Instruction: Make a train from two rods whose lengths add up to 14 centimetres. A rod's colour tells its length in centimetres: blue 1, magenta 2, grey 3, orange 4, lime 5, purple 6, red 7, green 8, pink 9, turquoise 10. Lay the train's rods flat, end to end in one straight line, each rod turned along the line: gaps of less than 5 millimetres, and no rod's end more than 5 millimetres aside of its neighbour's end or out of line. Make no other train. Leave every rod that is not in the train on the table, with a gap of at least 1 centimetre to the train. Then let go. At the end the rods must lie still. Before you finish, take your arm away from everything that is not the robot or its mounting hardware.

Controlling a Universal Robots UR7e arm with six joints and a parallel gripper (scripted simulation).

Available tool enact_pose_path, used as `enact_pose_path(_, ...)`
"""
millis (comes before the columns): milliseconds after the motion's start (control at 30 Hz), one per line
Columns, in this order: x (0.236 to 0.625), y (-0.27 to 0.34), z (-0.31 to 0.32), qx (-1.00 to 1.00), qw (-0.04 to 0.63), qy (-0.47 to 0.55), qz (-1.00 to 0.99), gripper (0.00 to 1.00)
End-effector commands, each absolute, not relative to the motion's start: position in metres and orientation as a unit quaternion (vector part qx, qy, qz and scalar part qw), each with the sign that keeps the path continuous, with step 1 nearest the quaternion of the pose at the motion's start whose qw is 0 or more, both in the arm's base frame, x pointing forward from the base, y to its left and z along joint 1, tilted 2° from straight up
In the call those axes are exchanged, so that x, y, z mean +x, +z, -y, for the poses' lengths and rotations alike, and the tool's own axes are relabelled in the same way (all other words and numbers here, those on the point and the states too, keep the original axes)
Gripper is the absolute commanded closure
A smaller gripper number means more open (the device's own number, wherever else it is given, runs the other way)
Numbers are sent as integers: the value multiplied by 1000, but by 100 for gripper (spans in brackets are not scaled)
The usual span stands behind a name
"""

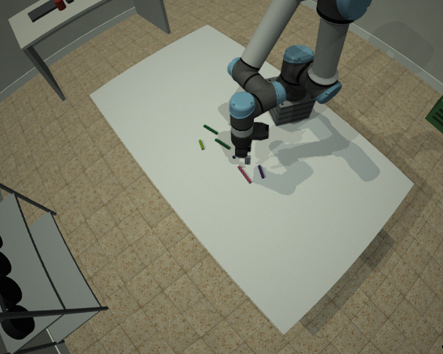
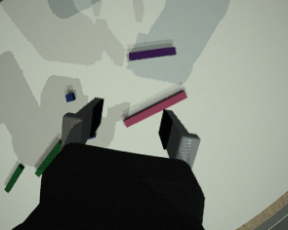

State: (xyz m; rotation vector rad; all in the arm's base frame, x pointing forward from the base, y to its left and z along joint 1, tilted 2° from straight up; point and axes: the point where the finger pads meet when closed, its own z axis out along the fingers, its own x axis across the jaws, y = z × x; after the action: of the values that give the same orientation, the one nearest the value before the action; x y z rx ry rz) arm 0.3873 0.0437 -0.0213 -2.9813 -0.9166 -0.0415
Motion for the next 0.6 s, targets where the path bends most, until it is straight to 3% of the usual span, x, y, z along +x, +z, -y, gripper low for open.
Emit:
enact_pose_path(0, 388, -21, -44, -958, 11, -14, 285, 0)
enact_pose_path(567, 390, -26, -49, -986, 13, -12, 167, 0)
